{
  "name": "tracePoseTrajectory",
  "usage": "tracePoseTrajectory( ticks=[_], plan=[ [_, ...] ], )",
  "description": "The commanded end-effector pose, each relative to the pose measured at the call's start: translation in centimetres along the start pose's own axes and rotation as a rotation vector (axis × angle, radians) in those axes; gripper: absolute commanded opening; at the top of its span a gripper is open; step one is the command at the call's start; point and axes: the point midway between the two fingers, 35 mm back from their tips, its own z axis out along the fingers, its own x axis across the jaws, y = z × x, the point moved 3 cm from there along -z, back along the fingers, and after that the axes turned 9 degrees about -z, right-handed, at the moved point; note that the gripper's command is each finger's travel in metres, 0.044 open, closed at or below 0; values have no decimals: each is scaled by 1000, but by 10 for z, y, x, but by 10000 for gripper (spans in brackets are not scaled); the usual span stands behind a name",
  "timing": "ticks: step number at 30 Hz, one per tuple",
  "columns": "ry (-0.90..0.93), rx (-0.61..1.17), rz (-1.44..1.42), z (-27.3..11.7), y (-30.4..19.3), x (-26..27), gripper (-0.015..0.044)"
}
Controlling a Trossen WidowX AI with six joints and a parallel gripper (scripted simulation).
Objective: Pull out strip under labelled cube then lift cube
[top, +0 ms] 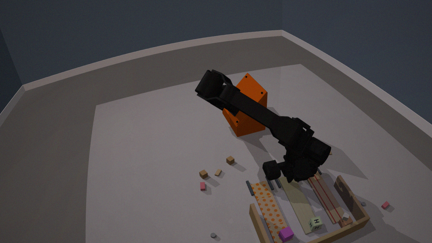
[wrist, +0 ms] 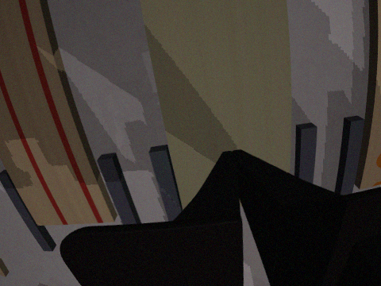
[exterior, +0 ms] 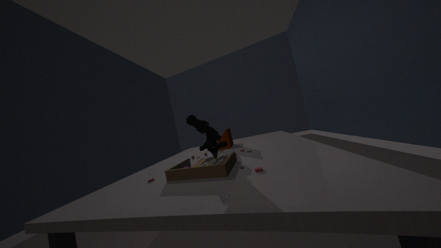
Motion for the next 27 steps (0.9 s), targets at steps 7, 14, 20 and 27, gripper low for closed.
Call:
tracePoseTrajectory(
  ticks=[7, 14, 20, 27],
  plan=[
    [-5, 1, -8, 2, -1, 0, 0],
    [-5, 1, -8, 3, -1, 0, 0],
    [-5, 1, -8, 3, 0, 0, 0],
    [-5, 1, -8, 4, 0, 0, 0]
  ],
)
